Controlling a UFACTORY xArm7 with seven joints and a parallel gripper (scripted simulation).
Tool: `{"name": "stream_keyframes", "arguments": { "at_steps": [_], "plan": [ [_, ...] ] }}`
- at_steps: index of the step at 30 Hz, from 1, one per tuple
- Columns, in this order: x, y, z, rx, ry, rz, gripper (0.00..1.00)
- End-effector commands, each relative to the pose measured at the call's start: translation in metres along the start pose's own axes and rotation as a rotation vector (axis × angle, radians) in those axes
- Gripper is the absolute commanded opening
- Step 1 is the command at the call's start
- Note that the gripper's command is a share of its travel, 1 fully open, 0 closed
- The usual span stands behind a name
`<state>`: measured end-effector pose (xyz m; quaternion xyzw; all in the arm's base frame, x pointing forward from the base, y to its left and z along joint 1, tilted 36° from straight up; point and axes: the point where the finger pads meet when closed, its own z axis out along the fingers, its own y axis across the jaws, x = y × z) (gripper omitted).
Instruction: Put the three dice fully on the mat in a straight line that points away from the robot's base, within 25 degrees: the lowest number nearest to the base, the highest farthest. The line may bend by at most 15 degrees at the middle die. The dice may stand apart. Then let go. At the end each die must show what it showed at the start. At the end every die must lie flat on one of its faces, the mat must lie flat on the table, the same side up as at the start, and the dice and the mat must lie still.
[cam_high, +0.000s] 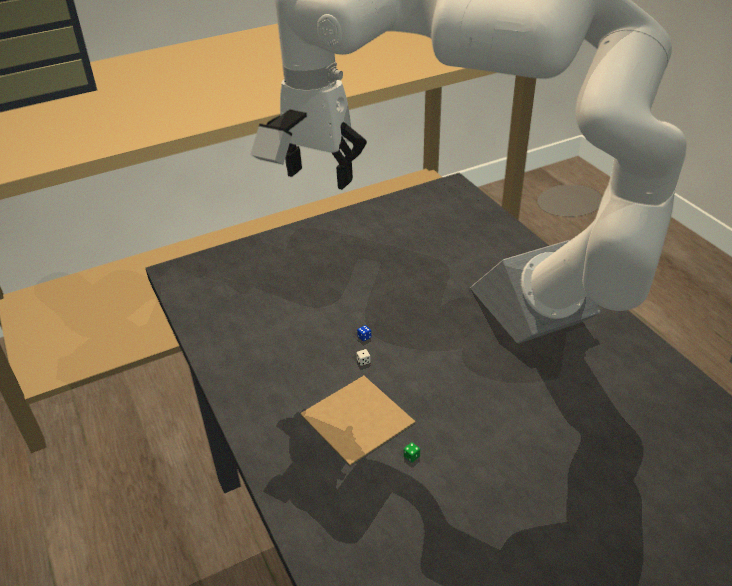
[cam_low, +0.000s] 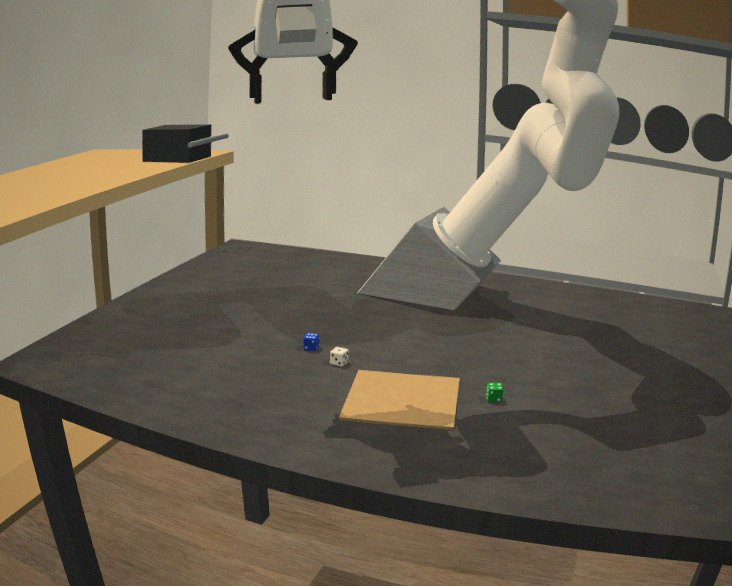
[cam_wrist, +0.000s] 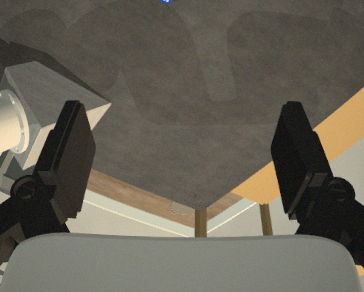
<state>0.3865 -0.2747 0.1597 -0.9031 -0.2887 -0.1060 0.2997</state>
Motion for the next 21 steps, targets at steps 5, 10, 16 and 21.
{"name": "stream_keyframes", "arguments": {
  "at_steps": [5, 10, 16, 21],
  "plan": [
    [0.0, 0.001, -0.002, -0.005, 0.001, 0.0, 1.0],
    [0.0, 0.001, -0.002, -0.005, 0.001, 0.0, 1.0],
    [0.0, 0.001, -0.002, -0.005, 0.001, 0.0, 1.0],
    [0.002, 0.006, 0.031, -0.003, 0.016, 0.074, 1.0]
  ]
}}
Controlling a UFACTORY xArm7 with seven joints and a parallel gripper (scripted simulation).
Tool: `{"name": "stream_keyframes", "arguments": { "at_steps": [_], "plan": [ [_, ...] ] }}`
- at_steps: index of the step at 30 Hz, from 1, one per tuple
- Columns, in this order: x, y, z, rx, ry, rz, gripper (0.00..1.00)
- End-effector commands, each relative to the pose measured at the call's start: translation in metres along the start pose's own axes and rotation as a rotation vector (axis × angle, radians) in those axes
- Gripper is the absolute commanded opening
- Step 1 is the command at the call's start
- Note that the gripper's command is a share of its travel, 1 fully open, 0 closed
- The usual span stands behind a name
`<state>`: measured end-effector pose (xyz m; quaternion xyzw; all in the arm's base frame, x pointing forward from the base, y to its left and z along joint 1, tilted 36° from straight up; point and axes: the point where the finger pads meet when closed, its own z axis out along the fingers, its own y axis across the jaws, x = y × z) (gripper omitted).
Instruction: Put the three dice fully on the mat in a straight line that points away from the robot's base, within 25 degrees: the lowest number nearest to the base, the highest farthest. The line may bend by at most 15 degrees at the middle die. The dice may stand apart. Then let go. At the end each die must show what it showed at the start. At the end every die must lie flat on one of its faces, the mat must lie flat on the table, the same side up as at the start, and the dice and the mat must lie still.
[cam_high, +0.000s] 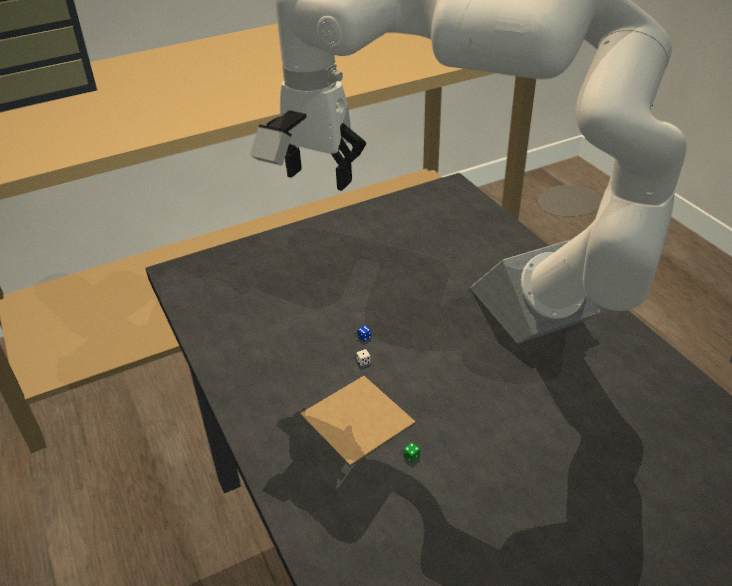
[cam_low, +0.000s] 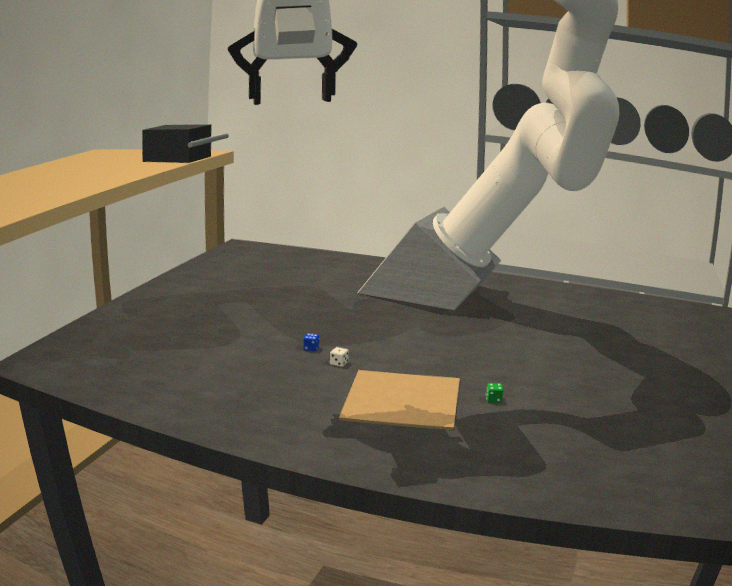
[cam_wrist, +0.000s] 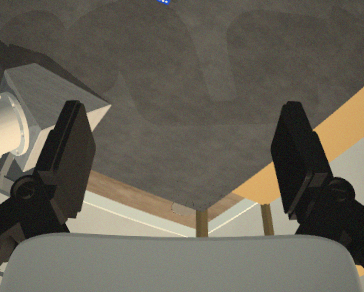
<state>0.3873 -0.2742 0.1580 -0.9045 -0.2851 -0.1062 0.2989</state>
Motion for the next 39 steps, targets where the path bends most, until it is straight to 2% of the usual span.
{"name": "stream_keyframes", "arguments": {
  "at_steps": [1, 3, 4, 5, 6, 8, 9, 13, 15, 18, 20, 39],
  "plan": [
    [0.003, 0.007, 0.053, 0.0, 0.022, 0.122, 1.0],
    [0.003, 0.007, 0.053, 0.0, 0.022, 0.122, 1.0],
    [0.002, 0.008, 0.081, 0.001, 0.028, 0.19, 1.0],
    [0.002, 0.008, 0.081, 0.001, 0.028, 0.19, 1.0],
    [-0.001, 0.007, 0.11, 0.0, 0.031, 0.264, 1.0],
    [-0.001, 0.007, 0.112, 0.0, 0.031, 0.267, 1.0],
    [-0.006, 0.004, 0.14, -0.002, 0.029, 0.343, 1.0],
    [-0.006, 0.004, 0.141, -0.002, 0.029, 0.348, 1.0],
    [-0.02, -0.006, 0.189, -0.01, 0.016, 0.487, 1.0],
    [-0.02, -0.006, 0.189, -0.01, 0.016, 0.488, 1.0],
    [-0.03, -0.014, 0.214, -0.019, 0.002, 0.567, 1.0],
    [-0.033, -0.016, 0.219, -0.02, -0.001, 0.582, 1.0]
  ]
}}
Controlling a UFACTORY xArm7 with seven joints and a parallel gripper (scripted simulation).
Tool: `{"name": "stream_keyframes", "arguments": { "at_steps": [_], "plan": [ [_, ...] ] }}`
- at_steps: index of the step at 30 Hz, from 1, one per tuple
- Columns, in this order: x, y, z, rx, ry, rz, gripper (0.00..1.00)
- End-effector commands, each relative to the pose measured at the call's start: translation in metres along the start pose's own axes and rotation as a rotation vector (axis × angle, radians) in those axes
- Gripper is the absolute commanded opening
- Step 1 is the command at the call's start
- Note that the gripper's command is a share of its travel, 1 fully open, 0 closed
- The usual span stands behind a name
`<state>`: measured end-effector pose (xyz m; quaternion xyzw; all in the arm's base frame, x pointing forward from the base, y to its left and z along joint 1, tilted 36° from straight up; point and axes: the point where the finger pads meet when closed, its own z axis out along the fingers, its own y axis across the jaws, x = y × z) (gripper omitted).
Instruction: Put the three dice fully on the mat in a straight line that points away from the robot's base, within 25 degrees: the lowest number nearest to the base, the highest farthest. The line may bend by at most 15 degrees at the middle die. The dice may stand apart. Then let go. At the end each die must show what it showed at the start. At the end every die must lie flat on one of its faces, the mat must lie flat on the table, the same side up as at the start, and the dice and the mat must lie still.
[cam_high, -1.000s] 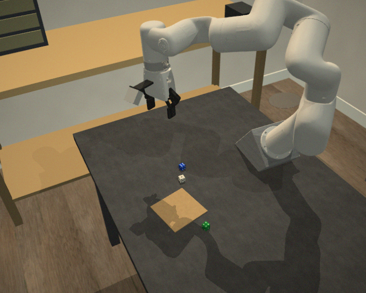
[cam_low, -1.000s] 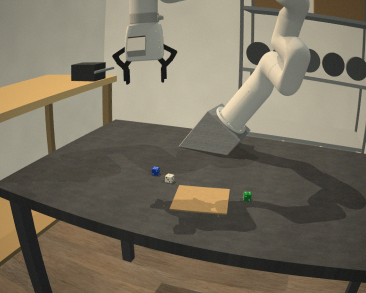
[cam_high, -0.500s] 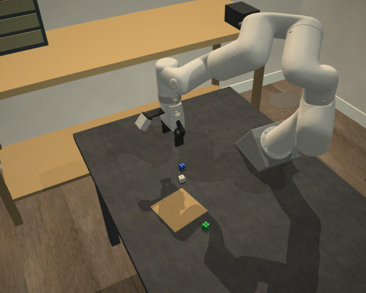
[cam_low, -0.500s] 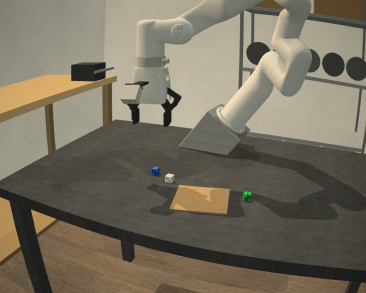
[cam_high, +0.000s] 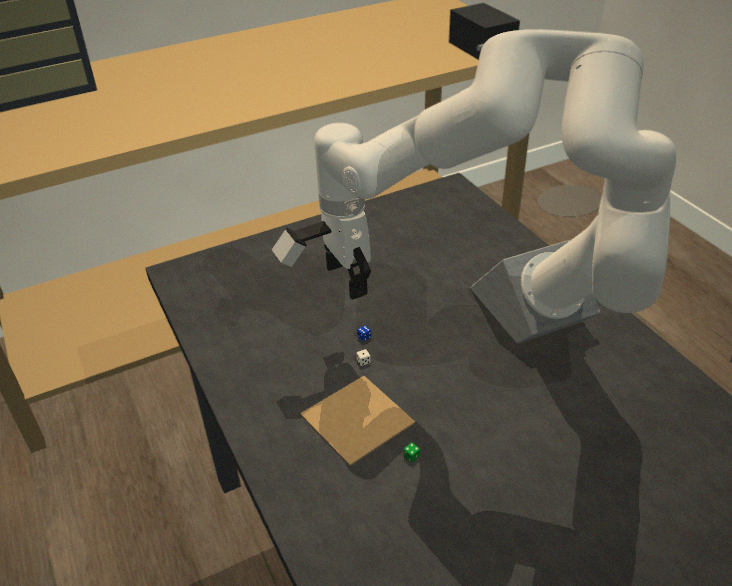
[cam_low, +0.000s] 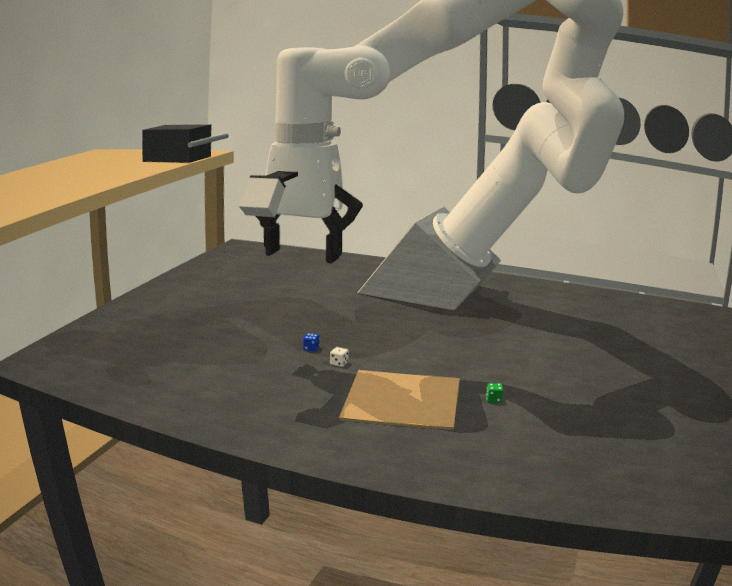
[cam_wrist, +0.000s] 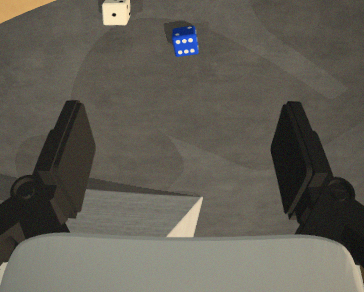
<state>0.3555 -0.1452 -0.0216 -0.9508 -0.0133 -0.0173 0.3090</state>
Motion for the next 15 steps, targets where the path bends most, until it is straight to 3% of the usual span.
{"name": "stream_keyframes", "arguments": {
  "at_steps": [1, 8, 15],
  "plan": [
    [0.001, 0.001, -0.002, -0.003, 0.003, 0.001, 1.0],
    [0.001, 0.001, 0.005, -0.003, 0.004, -0.001, 1.0],
    [0.002, 0.002, 0.053, -0.003, 0.004, -0.001, 1.0]
  ]
}}
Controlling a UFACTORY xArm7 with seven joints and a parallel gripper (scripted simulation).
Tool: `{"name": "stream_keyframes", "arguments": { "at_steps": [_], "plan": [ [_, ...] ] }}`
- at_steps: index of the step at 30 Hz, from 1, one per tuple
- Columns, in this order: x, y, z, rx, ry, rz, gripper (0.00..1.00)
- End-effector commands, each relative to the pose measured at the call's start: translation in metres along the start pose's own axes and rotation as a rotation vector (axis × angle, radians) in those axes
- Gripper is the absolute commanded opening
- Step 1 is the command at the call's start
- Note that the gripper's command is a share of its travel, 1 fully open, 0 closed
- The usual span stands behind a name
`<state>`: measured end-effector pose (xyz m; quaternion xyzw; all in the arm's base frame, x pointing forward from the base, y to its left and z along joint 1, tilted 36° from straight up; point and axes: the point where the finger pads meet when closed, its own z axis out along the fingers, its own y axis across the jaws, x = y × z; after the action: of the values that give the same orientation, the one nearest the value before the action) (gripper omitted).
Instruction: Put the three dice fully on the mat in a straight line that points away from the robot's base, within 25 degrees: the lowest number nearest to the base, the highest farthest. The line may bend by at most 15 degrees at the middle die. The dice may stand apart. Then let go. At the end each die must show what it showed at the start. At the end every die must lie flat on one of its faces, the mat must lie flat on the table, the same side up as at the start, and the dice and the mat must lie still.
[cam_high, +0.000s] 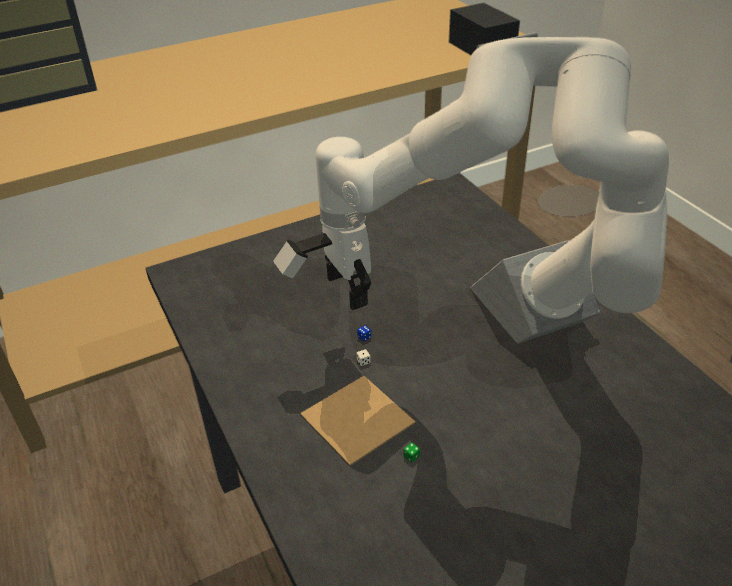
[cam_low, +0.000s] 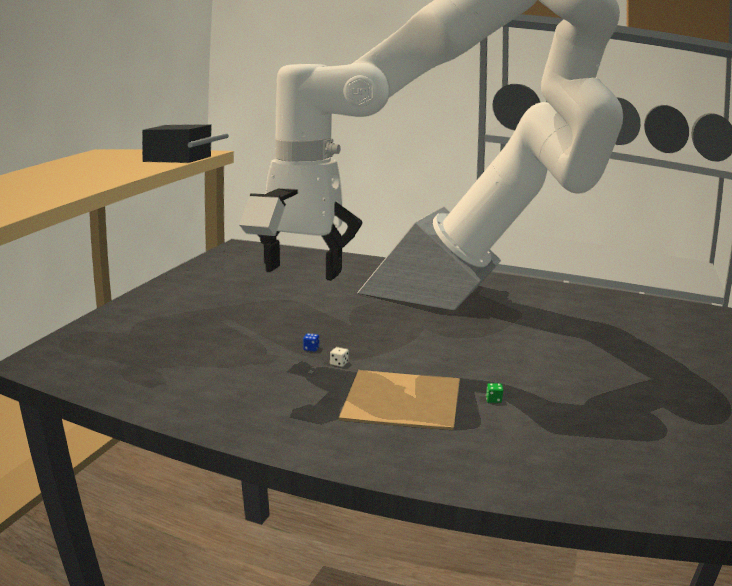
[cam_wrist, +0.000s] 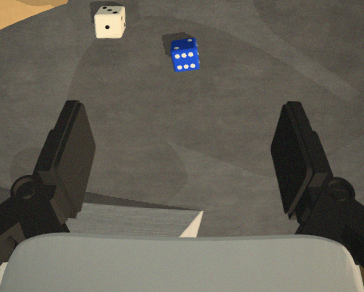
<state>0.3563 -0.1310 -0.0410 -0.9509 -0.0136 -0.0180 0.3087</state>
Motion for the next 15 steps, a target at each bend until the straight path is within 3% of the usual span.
{"name": "stream_keyframes", "arguments": {
  "at_steps": [1, 7, 15],
  "plan": [
    [0.002, 0.002, 0.037, -0.002, 0.003, 0.0, 1.0],
    [0.004, 0.002, 0.078, -0.002, 0.003, 0.0, 1.0],
    [0.004, 0.002, 0.085, -0.002, 0.003, 0.0, 1.0]
  ]
}}
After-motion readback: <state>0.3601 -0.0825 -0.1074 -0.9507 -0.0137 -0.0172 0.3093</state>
